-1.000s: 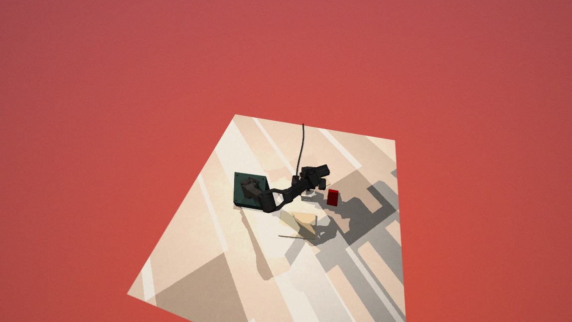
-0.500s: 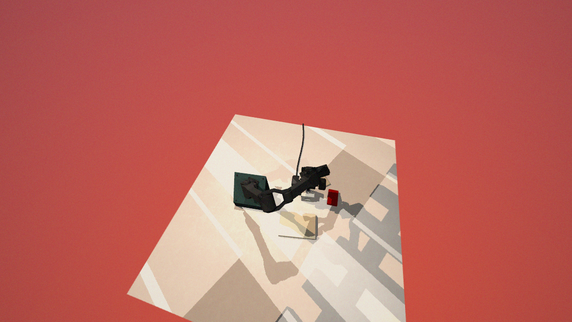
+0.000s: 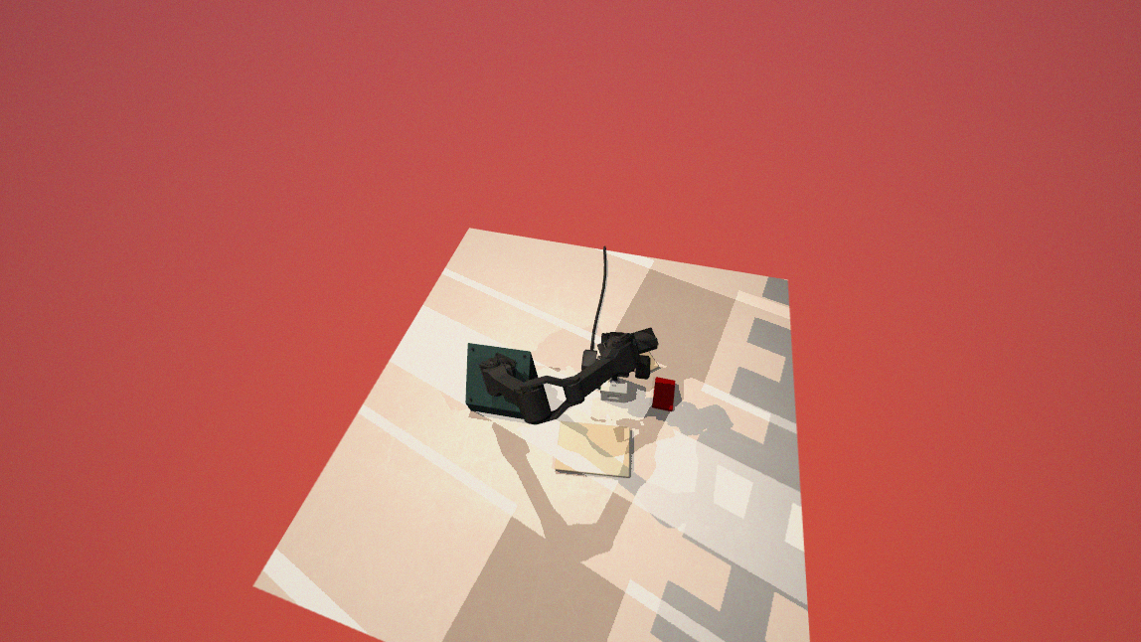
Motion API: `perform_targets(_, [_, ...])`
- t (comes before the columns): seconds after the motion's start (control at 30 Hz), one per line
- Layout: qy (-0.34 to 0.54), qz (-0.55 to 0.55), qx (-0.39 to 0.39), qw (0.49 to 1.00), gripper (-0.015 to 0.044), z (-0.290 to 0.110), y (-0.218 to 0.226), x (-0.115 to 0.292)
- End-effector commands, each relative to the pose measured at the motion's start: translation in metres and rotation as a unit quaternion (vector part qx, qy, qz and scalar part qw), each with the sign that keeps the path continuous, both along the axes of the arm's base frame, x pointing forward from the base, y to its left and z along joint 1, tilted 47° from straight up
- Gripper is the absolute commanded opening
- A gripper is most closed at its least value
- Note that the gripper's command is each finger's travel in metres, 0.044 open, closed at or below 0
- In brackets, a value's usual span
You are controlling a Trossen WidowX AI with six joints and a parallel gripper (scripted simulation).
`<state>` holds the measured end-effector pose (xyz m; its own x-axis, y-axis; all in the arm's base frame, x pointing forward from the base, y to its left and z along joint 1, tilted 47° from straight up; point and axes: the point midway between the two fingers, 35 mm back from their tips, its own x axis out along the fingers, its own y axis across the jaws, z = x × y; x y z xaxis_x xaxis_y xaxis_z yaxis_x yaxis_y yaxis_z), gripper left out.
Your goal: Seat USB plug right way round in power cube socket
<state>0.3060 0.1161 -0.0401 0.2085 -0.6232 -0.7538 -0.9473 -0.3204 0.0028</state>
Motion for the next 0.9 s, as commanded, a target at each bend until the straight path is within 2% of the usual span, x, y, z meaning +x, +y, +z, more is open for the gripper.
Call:
perform_targets(0.0, [0.000,-0.001,-0.003,1.000,0.0000,-0.0010,-0.0028,0.0007])
perform_targets(0.03, [0.000,-0.001,-0.003,1.000,0.0000,-0.0010,-0.0028,0.0007])
perform_targets(0.17, [0.000,0.000,0.000,1.000,0.0095,0.0000,0.0000,0.0000])
perform_targets(0.87, [0.000,0.000,0.000,1.000,0.0095,0.0020,0.0020,-0.0006])
